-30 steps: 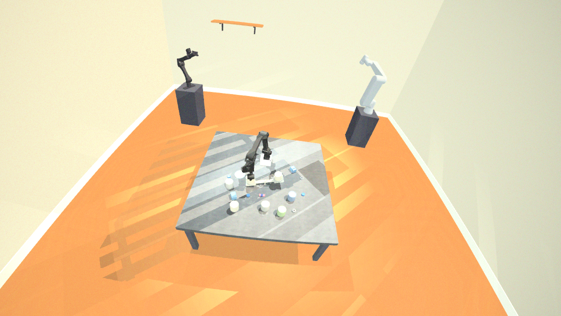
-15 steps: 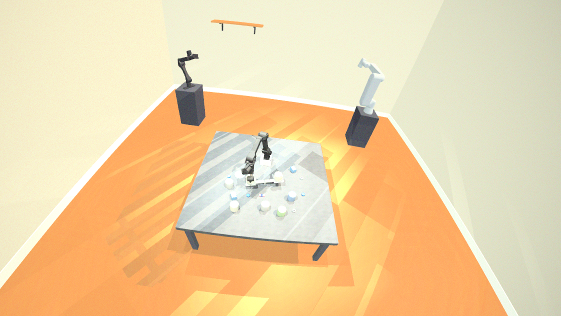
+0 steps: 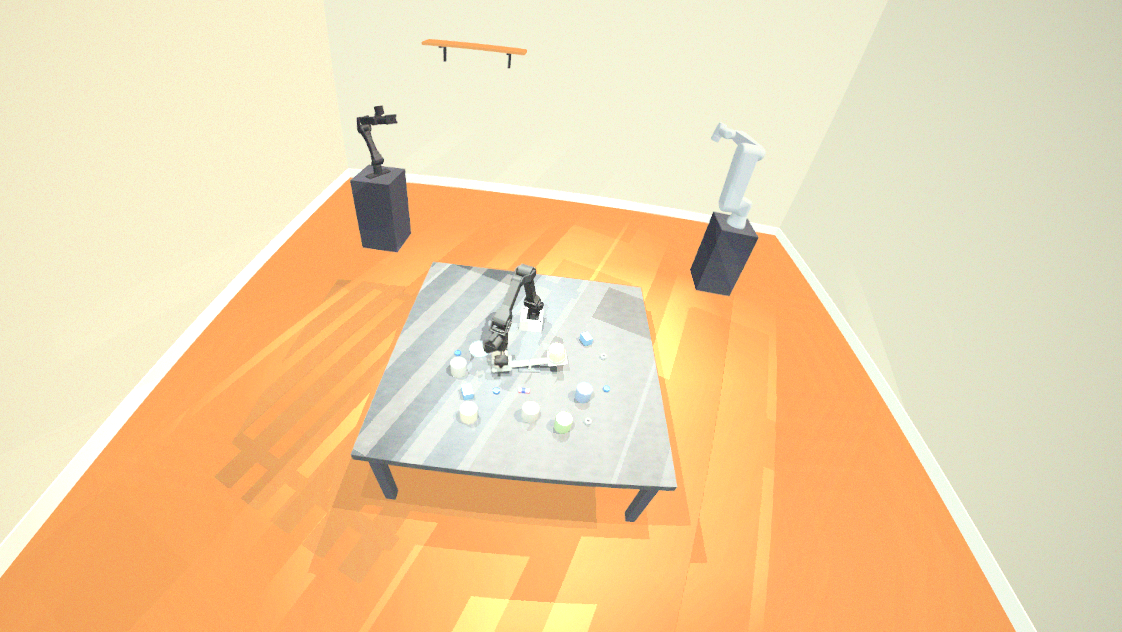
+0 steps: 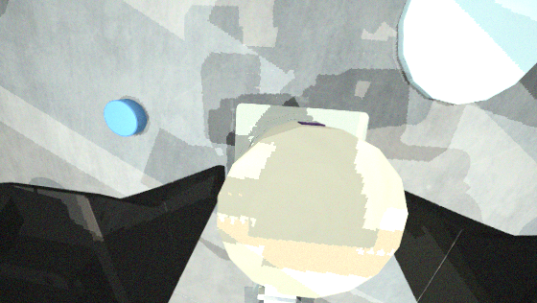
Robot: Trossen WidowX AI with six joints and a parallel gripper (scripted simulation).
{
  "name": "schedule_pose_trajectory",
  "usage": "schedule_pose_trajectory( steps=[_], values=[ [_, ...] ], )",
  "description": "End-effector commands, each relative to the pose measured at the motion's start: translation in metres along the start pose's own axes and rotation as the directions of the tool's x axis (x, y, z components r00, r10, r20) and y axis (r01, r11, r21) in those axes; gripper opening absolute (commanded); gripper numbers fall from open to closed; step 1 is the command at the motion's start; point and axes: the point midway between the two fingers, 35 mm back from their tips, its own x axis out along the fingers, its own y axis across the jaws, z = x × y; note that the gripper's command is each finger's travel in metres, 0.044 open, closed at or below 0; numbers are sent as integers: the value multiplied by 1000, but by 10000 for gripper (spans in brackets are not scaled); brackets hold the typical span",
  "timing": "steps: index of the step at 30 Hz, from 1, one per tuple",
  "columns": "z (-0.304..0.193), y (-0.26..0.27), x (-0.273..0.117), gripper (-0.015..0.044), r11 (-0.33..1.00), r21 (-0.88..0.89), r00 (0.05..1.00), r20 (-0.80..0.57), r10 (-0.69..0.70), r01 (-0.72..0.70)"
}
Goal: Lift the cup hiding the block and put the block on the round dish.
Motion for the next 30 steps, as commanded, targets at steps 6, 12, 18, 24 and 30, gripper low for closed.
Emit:
schedule_pose_trajectory(
  steps=[6, 12, 18, 24, 30],
  values=[
    [0, -2, 3, 347, 1000, -1, 1000, 0, -6, 6],
    [0, -2, 3, 308, 1000, -1, 1000, 0, -6, 6],
    [0, -1, 0, 150, 1000, -1, 1000, 1, -6, 6],
    [1, 0, -7, 0, 1000, -1, 1000, 1, -6, 6],
    [1, 2, -14, 0, 1000, -1, 1000, 1, -6, 6]
  ],
)
